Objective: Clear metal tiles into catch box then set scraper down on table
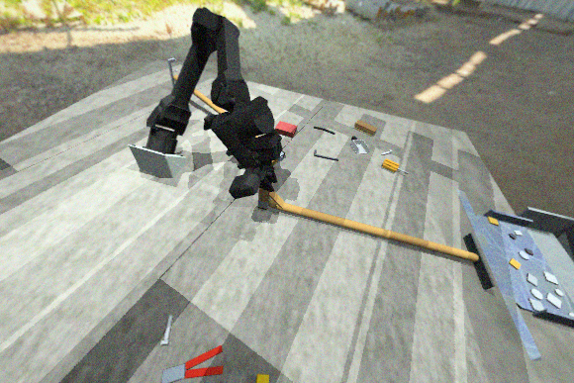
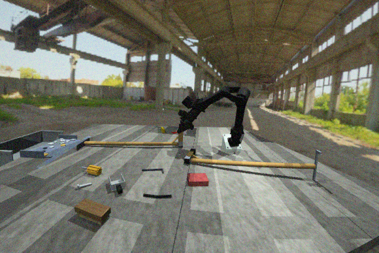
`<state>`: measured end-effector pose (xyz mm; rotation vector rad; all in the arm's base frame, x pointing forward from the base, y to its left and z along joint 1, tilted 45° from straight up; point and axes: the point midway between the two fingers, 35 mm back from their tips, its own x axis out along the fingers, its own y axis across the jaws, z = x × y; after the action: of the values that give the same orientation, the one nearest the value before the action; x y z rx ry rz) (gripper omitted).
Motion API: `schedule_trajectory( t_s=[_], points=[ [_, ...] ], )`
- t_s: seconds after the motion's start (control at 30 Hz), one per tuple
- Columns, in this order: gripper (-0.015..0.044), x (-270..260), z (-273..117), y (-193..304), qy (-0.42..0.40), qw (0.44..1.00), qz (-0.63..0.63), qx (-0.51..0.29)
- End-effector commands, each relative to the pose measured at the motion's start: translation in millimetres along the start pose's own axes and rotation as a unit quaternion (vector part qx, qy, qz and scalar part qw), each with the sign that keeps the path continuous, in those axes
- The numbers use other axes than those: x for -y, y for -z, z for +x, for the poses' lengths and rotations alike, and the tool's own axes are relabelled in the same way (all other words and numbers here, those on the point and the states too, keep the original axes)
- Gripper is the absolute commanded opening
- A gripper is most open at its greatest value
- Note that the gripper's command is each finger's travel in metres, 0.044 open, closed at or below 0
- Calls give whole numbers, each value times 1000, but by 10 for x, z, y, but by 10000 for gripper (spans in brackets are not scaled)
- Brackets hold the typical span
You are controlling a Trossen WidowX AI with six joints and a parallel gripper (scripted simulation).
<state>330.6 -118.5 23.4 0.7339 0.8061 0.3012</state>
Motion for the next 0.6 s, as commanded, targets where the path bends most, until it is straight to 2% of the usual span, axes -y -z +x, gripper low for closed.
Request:
schedule_trajectory(
  t_s=[0.0,0.57],
  points=[
    [0,25,35,-69,3,1000,2,2],
    [0,30,212,-281,4,1000,4,5]
  ],
)
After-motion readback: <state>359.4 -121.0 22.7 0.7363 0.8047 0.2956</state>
